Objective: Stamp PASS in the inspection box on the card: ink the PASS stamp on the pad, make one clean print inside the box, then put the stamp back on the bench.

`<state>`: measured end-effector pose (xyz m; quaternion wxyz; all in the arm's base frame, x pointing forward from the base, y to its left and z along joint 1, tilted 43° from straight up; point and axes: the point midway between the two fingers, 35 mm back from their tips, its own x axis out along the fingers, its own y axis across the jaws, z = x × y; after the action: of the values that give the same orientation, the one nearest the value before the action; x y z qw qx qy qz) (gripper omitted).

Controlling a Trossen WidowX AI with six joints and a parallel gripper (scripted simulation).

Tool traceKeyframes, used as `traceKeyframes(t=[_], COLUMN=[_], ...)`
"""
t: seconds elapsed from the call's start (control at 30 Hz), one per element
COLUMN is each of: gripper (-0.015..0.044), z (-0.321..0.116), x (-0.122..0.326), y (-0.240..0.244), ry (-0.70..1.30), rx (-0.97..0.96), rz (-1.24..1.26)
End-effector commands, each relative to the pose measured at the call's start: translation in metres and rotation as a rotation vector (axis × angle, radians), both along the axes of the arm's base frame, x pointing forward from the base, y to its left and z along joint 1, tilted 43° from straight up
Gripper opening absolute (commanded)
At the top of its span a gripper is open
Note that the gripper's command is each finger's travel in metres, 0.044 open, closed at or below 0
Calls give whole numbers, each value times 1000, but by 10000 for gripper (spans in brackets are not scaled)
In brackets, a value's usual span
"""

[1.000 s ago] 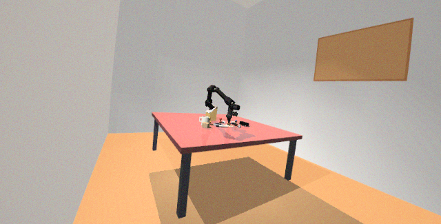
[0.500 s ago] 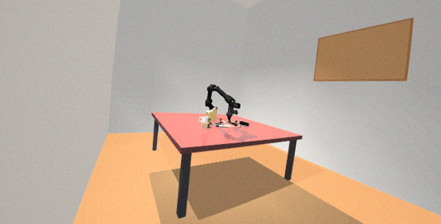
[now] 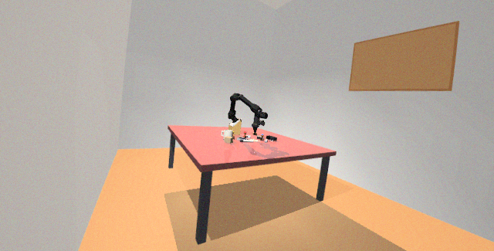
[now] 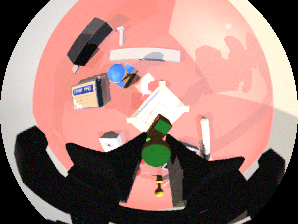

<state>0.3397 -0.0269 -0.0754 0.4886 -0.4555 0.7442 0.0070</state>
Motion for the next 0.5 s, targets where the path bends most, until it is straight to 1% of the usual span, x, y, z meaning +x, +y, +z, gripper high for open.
traceKeyframes(t=[0.0, 0.3, 0.47], gripper=[0, 0, 0], z=[7, 13, -1], x=[2, 2, -18], y=[7, 14, 37], ry=[-9, -9, -10], rx=[4, 4, 15], rz=[0, 0, 3])
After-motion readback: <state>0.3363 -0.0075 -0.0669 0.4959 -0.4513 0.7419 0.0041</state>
